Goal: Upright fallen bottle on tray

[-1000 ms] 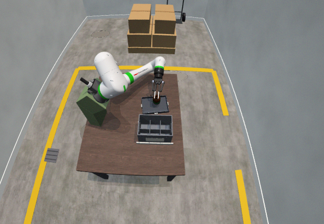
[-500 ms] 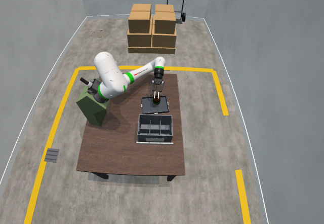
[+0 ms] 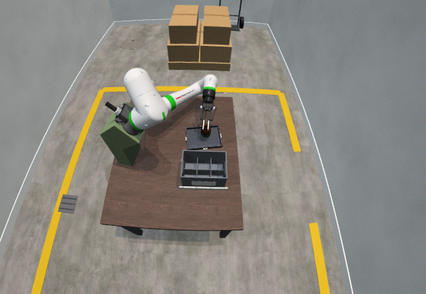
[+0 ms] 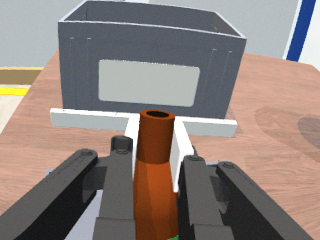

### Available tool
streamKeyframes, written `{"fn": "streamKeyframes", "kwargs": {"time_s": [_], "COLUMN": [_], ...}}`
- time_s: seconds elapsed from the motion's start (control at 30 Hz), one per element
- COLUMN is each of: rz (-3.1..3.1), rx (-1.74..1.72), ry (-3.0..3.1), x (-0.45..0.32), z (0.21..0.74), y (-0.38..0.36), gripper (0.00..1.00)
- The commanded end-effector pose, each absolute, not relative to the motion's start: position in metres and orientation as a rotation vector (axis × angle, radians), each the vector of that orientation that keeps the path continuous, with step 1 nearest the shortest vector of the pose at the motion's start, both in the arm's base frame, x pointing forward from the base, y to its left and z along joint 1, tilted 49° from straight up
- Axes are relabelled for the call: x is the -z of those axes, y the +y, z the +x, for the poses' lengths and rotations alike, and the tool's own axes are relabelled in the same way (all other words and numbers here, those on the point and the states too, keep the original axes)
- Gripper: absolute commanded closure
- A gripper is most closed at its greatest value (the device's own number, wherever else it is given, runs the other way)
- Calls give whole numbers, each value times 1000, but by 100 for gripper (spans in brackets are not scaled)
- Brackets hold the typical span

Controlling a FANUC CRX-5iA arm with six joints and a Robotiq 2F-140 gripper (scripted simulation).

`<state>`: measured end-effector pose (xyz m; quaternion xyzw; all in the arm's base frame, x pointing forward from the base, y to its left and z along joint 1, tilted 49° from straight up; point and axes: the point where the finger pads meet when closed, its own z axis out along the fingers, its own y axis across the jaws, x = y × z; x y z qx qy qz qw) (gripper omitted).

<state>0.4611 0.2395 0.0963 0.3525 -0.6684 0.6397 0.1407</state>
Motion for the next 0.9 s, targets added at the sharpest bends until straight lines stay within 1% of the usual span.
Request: {"fn": "streamKeyframes", "kwargs": {"time_s": [0.0,0.73,0.77,0.87], "rz": [1018,1018,1018,1018], "rx": [-1848,-1848,-1848,-1848], "ry": [-1931,-1931,-1931,-1931], "x": [-96,-96,-96,-96], "z": [461,461,461,461], "y": [240,240,240,240], "gripper": [100,100,0,0]}}
